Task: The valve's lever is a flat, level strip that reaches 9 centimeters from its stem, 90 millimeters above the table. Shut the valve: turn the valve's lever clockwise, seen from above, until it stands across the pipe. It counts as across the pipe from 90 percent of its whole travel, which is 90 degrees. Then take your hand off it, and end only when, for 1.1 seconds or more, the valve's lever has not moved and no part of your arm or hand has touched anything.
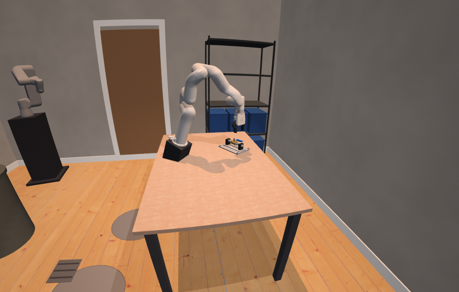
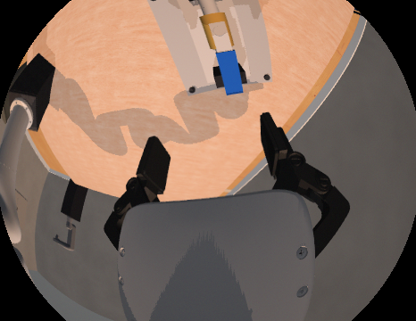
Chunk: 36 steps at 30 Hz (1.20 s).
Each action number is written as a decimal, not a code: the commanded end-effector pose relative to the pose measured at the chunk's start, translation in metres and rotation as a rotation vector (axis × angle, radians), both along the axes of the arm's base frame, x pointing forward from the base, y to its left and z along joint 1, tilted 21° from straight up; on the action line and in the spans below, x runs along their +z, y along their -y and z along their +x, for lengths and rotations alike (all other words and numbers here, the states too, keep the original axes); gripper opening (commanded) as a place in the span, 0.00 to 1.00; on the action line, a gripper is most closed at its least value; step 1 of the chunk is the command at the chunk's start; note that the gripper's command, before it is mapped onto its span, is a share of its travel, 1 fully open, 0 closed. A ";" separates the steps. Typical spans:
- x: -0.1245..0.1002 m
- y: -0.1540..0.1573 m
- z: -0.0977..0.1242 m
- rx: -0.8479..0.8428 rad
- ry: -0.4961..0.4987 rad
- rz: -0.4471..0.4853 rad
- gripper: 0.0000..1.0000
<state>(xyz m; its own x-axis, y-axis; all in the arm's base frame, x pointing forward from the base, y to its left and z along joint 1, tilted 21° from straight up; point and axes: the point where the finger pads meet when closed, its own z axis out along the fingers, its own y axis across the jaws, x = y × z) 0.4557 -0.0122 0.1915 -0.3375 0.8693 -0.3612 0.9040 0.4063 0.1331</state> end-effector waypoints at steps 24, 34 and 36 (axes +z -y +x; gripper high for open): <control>-0.011 -0.011 0.031 0.002 0.008 0.031 0.00; -0.011 -0.011 0.031 0.002 0.008 0.031 0.00; -0.011 -0.011 0.031 0.002 0.008 0.031 0.00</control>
